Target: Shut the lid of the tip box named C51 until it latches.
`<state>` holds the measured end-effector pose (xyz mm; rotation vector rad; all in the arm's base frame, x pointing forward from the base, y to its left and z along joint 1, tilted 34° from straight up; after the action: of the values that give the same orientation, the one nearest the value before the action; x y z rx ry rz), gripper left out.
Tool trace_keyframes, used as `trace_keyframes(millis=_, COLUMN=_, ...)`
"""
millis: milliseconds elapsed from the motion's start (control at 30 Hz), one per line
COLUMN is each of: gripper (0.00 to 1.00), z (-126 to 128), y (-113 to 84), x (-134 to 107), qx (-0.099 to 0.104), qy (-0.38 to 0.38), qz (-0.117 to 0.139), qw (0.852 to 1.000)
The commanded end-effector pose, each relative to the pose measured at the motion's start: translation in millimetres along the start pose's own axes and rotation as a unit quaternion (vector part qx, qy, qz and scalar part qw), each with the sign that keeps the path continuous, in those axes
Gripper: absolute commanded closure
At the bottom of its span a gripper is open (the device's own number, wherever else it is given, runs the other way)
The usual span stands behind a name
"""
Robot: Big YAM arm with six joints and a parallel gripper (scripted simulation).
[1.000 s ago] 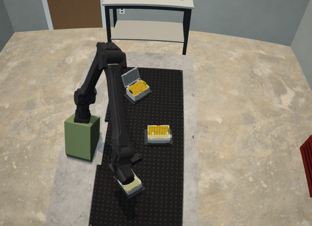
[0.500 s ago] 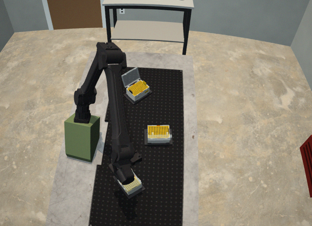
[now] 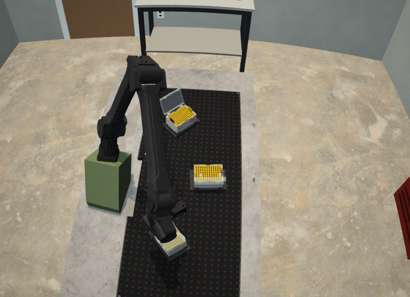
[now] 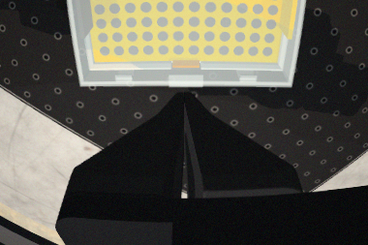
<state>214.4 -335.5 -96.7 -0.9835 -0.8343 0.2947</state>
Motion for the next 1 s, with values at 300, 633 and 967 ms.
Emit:
trace_keyframes(millis=300, gripper=1.0, z=2, y=8.5, x=-9, qx=-0.005, qy=0.013, qz=-0.003, qw=1.0)
trace_keyframes(millis=633, gripper=1.0, z=-4, y=22.3, x=0, qx=-0.004, qy=0.0, qz=0.002, qw=1.0)
trace_keyframes(millis=967, gripper=1.0, z=-19, y=10.0, x=1, qx=-0.031, qy=-0.011, qz=0.012, qw=0.999)
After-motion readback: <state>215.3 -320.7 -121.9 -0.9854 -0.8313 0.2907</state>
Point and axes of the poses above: the point where the finger pads meet when closed, its own y axis out along the fingers, its own z axis across the jaws, x = y × z, the point moved 9 cm from there along -y, back along the fingers, and after that the axes turned 14 degrees about -y, right-handed, at the moved point
